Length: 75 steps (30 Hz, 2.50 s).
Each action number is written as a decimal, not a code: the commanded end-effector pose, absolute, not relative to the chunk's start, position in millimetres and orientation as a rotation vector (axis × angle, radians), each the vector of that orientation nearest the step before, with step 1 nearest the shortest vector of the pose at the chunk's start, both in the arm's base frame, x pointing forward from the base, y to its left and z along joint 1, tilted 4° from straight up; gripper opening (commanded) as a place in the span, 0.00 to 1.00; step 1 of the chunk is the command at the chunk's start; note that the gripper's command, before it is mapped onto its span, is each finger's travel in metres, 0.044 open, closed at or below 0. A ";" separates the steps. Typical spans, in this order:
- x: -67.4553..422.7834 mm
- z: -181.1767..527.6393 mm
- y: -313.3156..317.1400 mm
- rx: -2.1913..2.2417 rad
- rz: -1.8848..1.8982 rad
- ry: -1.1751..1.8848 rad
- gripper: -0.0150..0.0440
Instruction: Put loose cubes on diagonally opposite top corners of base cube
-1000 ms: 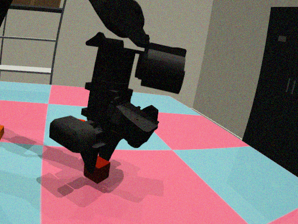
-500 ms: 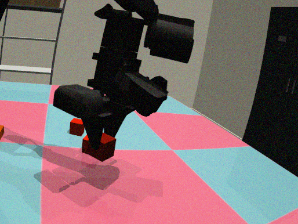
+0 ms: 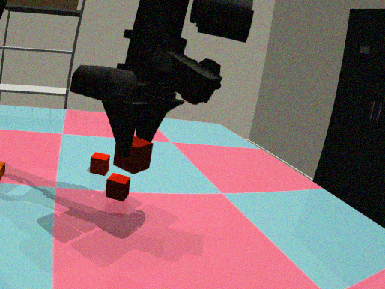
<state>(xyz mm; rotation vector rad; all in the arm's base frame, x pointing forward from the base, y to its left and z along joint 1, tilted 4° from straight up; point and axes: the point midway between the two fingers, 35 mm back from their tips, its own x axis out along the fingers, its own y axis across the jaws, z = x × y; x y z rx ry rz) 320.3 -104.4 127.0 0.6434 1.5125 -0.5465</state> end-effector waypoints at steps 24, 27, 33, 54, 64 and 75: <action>326.2 123.8 -31.9 0.732 -0.625 1.479 0.43; 325.6 122.3 -22.3 0.744 -0.636 1.476 0.43; 323.5 119.3 -3.4 0.769 -0.658 1.470 0.43; 307.2 108.4 60.0 0.854 -0.736 1.449 0.43; 295.0 103.1 88.0 0.895 -0.773 1.439 0.43; 292.9 102.3 92.0 0.901 -0.778 1.437 0.43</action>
